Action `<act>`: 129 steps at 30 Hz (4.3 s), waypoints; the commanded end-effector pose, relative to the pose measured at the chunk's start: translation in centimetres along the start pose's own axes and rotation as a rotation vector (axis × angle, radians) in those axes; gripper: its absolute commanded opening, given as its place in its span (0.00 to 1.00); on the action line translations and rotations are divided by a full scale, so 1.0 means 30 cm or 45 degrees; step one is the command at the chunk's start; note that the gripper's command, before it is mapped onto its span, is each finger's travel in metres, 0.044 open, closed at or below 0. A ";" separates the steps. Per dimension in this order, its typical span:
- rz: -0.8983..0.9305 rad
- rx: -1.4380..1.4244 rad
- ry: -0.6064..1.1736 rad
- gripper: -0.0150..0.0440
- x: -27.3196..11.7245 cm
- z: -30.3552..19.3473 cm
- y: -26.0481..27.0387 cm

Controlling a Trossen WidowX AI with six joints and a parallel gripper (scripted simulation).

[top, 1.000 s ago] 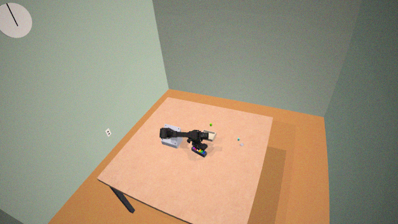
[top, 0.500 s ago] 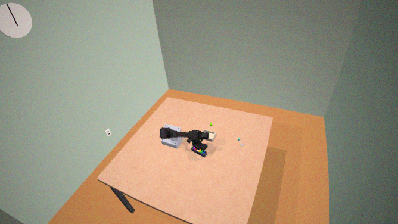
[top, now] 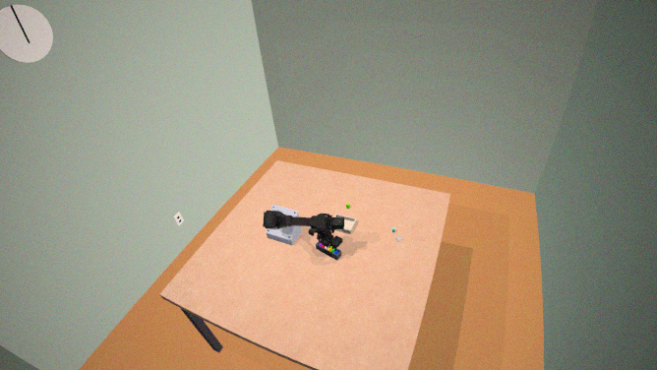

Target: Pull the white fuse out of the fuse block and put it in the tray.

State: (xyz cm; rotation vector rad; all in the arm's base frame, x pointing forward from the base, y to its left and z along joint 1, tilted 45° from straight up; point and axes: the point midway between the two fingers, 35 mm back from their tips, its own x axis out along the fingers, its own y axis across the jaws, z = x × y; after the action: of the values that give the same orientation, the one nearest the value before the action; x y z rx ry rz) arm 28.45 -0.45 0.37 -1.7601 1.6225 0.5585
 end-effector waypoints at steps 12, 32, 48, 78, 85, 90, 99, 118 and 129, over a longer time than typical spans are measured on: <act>-0.002 0.003 -0.005 0.25 -0.027 0.003 -0.002; -0.002 0.001 -0.004 0.25 -0.059 0.003 -0.001; -0.003 0.000 -0.003 0.25 -0.085 0.002 -0.001; -0.003 -0.001 -0.004 0.25 -0.181 0.013 -0.001; -0.003 -0.003 -0.019 0.25 -0.196 0.129 -0.013; -0.003 -0.004 -0.026 0.25 -0.204 0.217 -0.011; -0.002 -0.004 -0.032 0.25 -0.212 0.377 0.011; -0.003 0.003 -0.020 0.25 -0.192 0.691 0.137; -0.003 0.003 -0.020 0.25 -0.151 0.695 0.137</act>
State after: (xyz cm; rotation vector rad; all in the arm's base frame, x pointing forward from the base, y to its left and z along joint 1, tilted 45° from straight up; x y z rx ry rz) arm 26.47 18.07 -11.05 -1.7447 1.6058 0.5661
